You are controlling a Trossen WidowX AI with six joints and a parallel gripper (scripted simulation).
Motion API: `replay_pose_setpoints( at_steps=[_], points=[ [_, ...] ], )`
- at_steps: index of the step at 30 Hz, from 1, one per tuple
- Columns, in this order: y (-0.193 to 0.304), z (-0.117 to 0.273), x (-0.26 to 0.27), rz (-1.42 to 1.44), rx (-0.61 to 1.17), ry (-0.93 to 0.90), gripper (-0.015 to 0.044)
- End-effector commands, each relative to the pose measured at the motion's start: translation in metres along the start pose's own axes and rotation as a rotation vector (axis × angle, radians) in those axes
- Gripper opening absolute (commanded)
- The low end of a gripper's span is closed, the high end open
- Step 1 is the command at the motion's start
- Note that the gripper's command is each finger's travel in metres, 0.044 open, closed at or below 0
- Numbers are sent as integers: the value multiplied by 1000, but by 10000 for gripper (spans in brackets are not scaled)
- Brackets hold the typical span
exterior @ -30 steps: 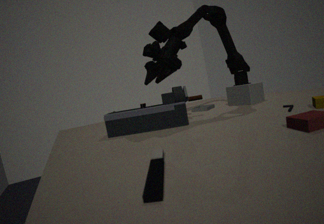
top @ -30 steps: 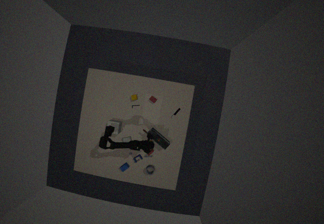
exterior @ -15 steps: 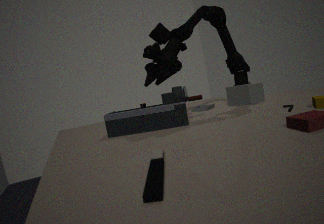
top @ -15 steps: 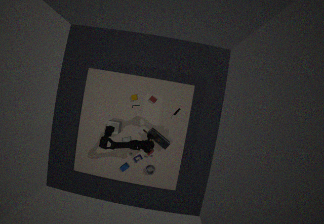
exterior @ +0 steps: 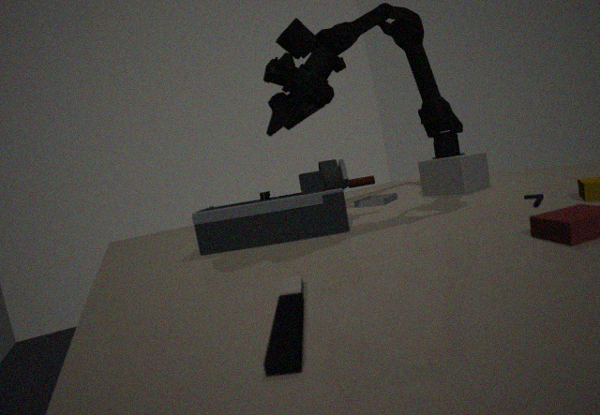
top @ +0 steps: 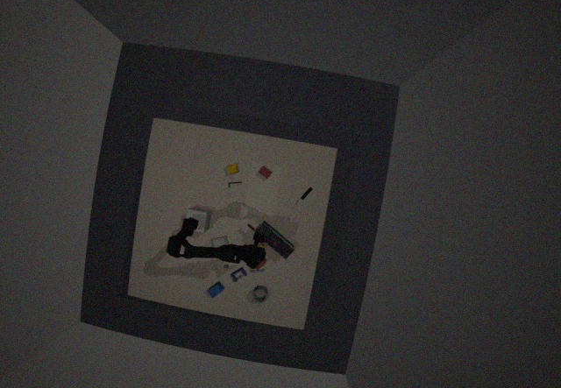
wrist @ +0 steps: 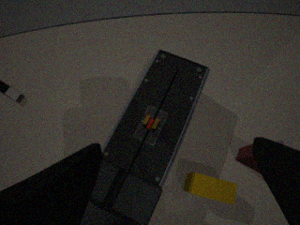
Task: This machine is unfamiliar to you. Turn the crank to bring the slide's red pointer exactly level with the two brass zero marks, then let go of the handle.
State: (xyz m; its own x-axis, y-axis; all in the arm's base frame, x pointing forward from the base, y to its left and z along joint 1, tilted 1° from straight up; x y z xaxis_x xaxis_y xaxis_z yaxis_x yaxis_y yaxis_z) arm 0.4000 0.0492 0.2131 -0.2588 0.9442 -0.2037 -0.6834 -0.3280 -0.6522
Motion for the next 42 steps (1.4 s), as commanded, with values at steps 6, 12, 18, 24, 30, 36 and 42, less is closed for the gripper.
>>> replay_pose_setpoints(
  at_steps=[6,12,18,24,30,36,42],
  points=[
    [20,31,62,-181,63,105,440],
    [40,56,95,-309,52,202,440],
    [54,70,113,-376,25,257,440],
    [56,67,114,-376,25,257,440],
    [77,38,123,-376,25,257,440],
    [102,13,130,-376,25,257,440],
    [109,7,132,-376,26,257,440]
  ],
)
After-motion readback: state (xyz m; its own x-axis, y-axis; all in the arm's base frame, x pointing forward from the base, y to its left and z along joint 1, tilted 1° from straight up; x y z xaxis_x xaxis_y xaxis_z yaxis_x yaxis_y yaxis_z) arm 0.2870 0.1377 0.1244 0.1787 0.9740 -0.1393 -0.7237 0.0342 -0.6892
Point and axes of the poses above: the point midway between the two fingers, 35 mm back from their tips, its own z axis back along the fingers, its own x axis across the jaws, y = z × x, the point moved 10 cm from there along z, back along the fingers, and after that the axes turned 13 degrees about z, right-handed, at the moved point
